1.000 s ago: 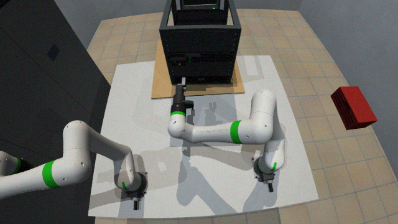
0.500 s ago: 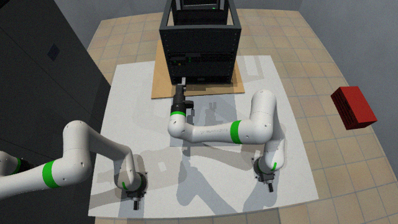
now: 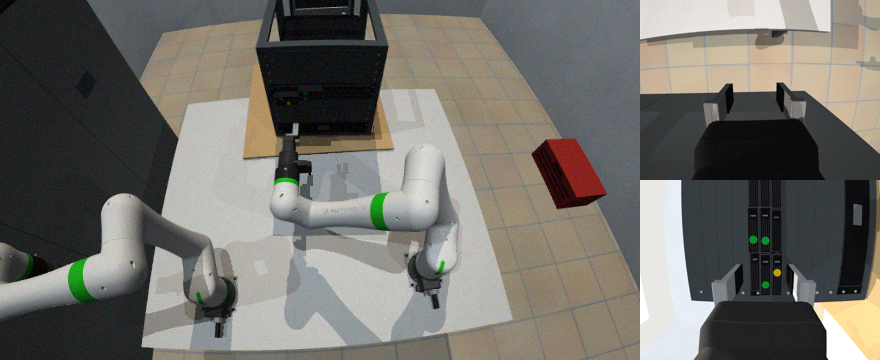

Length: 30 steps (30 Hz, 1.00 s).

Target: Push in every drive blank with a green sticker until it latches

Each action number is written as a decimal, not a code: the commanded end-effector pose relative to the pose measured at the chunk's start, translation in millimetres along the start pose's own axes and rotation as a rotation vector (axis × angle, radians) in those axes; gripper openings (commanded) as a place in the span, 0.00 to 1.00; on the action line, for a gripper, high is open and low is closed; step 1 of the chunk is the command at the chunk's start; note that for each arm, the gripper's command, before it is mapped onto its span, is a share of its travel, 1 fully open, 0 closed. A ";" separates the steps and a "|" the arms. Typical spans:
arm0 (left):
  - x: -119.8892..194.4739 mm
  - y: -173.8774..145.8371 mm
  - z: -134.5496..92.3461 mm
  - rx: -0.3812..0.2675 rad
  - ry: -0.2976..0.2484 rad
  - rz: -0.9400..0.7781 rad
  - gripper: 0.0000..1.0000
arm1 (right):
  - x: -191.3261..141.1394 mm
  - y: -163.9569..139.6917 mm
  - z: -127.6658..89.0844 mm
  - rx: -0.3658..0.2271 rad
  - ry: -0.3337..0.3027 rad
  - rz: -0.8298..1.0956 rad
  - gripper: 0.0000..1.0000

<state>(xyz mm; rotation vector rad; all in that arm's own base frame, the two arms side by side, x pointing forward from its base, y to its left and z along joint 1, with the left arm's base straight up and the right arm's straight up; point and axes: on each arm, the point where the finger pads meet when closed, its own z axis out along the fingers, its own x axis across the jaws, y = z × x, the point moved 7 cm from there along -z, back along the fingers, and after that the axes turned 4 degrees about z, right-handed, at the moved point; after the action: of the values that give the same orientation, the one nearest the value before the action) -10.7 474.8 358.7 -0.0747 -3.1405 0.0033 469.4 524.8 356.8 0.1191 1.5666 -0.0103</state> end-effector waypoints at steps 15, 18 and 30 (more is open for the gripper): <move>-0.1 0.1 -0.9 -0.002 0.000 0.000 1.00 | -5.0 -8.1 65.5 0.000 -0.001 0.002 1.00; -0.1 0.1 -0.9 -0.002 0.000 0.000 1.00 | -6.1 -10.4 83.7 0.000 -0.001 0.002 1.00; -0.1 0.1 -0.9 -0.002 0.000 0.000 1.00 | -8.7 -16.3 130.7 0.000 -0.002 0.002 1.00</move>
<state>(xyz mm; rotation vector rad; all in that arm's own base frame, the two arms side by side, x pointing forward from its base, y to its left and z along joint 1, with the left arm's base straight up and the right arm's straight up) -10.7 474.8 358.7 -0.0747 -3.1405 0.0033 595.5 497.5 362.5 0.1194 1.5667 -0.0106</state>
